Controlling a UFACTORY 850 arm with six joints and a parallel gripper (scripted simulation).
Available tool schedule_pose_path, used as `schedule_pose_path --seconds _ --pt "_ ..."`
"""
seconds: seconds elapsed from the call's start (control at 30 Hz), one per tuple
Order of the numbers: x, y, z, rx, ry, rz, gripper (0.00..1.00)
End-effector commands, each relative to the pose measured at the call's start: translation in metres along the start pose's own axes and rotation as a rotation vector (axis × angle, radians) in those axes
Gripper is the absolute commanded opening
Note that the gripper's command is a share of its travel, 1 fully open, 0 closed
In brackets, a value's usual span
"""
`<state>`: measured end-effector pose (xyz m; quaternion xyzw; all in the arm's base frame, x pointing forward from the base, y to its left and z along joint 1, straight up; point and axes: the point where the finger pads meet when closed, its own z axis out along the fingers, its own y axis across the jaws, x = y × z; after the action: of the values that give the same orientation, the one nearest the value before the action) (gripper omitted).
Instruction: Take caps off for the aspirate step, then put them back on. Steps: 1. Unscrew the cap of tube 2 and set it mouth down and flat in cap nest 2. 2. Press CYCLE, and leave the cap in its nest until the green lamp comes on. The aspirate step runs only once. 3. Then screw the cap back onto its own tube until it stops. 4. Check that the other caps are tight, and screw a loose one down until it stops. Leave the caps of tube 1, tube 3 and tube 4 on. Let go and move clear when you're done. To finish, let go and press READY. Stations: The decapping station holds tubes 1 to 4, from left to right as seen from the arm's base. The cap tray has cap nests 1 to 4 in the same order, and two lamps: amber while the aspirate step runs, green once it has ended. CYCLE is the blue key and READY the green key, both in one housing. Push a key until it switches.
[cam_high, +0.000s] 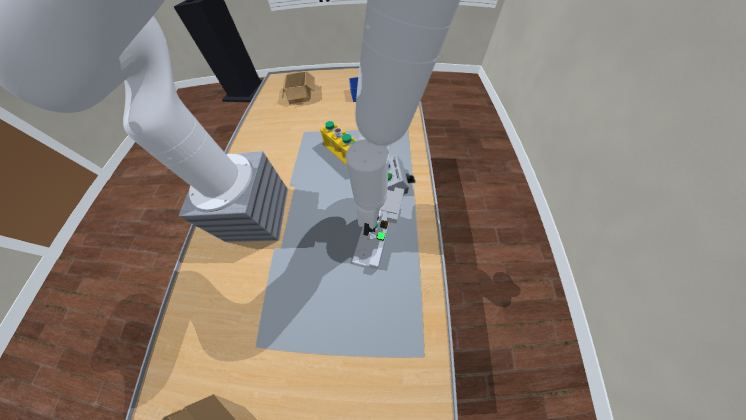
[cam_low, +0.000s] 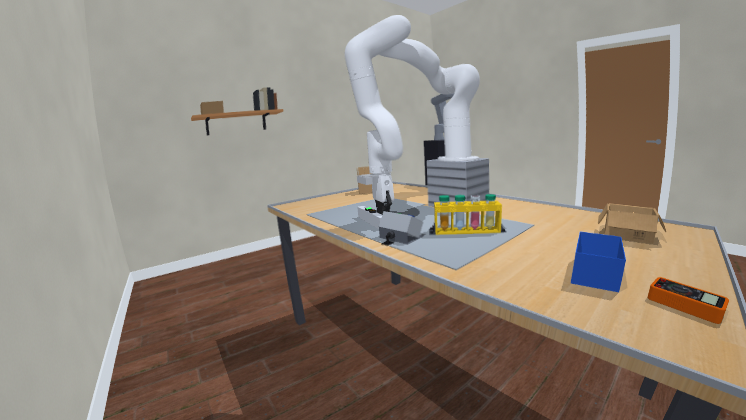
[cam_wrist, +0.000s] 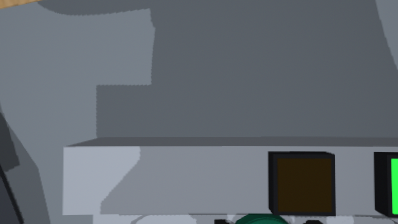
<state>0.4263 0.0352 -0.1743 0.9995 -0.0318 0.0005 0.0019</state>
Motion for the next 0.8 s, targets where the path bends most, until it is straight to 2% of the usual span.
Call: schedule_pose_path --seconds 0.0,0.37,0.43,0.5,0.77 --pt "0.001 0.000 0.000 0.000 0.001 0.000 0.00" --pt "0.001 0.000 0.000 0.000 0.001 0.000 0.00" --pt "0.001 0.000 -0.010 0.000 0.001 0.000 0.00" --pt "0.001 0.000 -0.010 0.000 0.001 0.000 0.00" --pt "0.001 0.000 -0.050 0.000 0.001 0.000 0.00"
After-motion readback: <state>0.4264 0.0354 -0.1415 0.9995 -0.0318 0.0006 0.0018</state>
